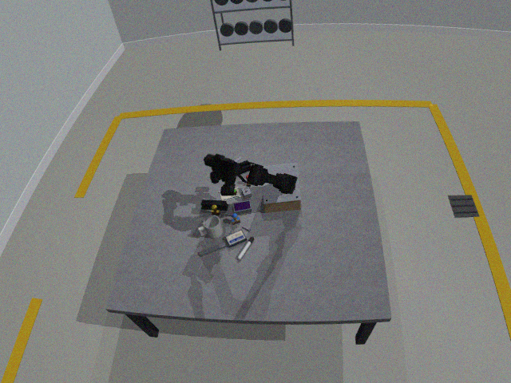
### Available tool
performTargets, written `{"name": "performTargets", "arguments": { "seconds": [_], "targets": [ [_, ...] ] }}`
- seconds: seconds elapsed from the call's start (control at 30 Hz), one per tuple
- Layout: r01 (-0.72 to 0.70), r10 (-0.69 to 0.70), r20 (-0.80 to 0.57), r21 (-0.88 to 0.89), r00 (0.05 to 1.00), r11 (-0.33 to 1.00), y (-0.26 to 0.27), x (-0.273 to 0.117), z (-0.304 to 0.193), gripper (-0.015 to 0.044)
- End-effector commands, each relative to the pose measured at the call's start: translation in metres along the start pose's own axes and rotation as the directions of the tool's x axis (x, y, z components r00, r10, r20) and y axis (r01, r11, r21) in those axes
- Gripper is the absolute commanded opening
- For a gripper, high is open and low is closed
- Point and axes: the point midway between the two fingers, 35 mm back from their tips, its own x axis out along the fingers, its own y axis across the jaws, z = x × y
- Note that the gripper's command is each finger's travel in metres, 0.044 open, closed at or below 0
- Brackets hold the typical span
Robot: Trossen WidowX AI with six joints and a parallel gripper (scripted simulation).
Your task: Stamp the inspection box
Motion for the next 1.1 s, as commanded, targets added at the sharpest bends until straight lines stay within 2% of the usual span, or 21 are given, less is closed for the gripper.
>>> {"name": "performTargets", "arguments": {
  "seconds": [0.0, 0.23, 1.07],
  "targets": [
    [-0.007, 0.007, -0.005, 0.005, 1.0, 1.0, 0.014, 0.004, -0.018, 0.0],
    [-0.01, 0.01, -0.007, 0.005, 1.0, 1.0, 0.031, 0.009, -0.041, 0.0],
    [-0.009, 0.009, -0.007, 0.005, 1.0, 1.0, 0.031, 0.021, -0.041, 0.0]
  ]
}}
